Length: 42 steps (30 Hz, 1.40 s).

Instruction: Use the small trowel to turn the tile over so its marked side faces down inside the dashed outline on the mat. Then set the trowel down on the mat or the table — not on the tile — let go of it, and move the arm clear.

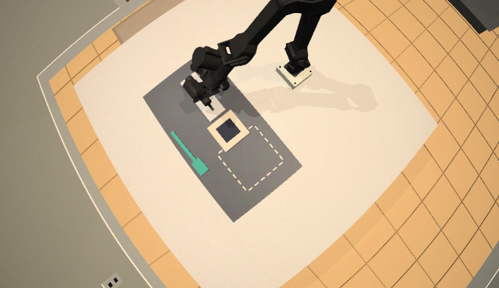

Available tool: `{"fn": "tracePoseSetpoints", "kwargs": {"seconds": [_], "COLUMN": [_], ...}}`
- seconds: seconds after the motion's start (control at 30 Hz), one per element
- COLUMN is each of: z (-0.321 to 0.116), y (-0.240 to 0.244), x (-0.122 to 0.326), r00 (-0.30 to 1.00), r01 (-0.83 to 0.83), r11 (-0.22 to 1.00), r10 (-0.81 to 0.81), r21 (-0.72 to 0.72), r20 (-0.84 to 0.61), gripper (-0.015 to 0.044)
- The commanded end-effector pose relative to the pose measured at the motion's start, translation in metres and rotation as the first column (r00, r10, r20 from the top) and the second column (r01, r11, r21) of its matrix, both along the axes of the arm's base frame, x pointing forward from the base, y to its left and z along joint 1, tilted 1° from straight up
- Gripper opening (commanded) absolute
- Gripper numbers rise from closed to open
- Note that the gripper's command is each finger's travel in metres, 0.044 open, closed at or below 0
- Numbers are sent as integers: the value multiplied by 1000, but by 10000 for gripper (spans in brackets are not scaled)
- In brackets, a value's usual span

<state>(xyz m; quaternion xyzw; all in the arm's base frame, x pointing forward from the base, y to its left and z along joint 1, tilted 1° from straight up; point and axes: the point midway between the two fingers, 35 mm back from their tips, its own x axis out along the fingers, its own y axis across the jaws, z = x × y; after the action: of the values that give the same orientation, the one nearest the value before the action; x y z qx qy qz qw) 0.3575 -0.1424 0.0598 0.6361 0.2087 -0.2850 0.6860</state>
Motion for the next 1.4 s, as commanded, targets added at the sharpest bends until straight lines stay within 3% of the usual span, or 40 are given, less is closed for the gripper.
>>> {"fn": "tracePoseSetpoints", "kwargs": {"seconds": [0.0,1.37], "z": [-2,-11], "y": [-1,52], "x": [1,3], "r00": [1000,1000], "r01": [-7,-7], "r11": [1000,1000], "r10": [7,7], "r21": [-10,-5], "r20": [11,10], "gripper": [0,0]}}
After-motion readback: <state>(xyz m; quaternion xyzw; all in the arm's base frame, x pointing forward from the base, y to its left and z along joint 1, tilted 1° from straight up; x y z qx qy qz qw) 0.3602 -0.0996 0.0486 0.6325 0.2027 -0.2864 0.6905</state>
